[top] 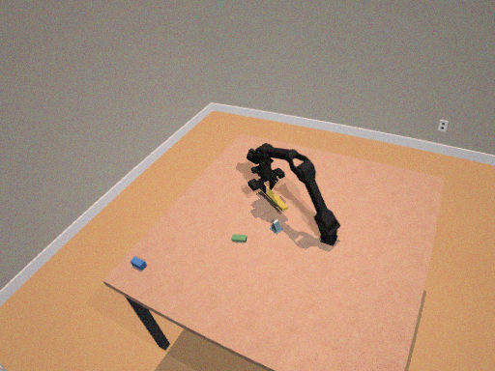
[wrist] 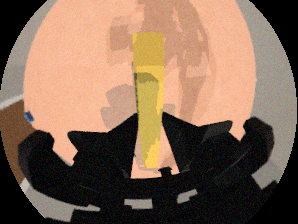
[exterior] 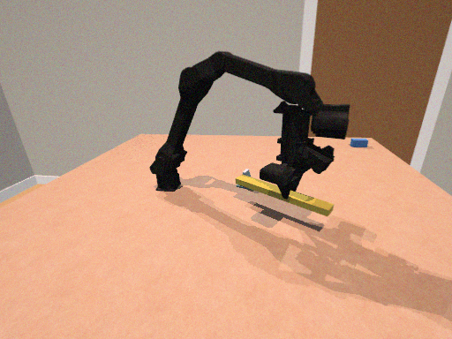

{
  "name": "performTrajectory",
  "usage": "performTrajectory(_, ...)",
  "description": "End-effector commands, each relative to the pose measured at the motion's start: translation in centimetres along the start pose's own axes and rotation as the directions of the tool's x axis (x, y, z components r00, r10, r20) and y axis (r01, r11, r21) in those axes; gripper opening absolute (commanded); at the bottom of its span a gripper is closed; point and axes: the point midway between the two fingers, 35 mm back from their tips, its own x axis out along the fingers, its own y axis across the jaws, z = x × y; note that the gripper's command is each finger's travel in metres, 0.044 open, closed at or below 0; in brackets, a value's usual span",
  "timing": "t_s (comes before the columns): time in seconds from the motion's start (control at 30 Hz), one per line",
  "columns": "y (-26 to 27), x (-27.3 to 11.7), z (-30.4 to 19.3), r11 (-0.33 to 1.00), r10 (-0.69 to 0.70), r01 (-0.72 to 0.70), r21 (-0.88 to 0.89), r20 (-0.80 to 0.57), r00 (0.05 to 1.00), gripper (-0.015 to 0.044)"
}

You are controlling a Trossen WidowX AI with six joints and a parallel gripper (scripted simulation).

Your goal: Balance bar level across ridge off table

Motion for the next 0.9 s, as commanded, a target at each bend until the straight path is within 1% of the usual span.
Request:
performTrajectory(0.0, -0.1, -1.1, 0.0, 1.0, -0.002, 0.002, -0.004, 0.005, 1.0, 0.0)
performTrajectory(0.43, -0.1, -4.4, -0.4, 1.0, -0.004, 0.004, -0.005, 0.003, 1.0, 0.0)
performTrajectory(0.87, 2.8, -5.0, -3.9, 0.999, -0.001, 0.001, -0.054, 0.001, 1.0, 0.0)
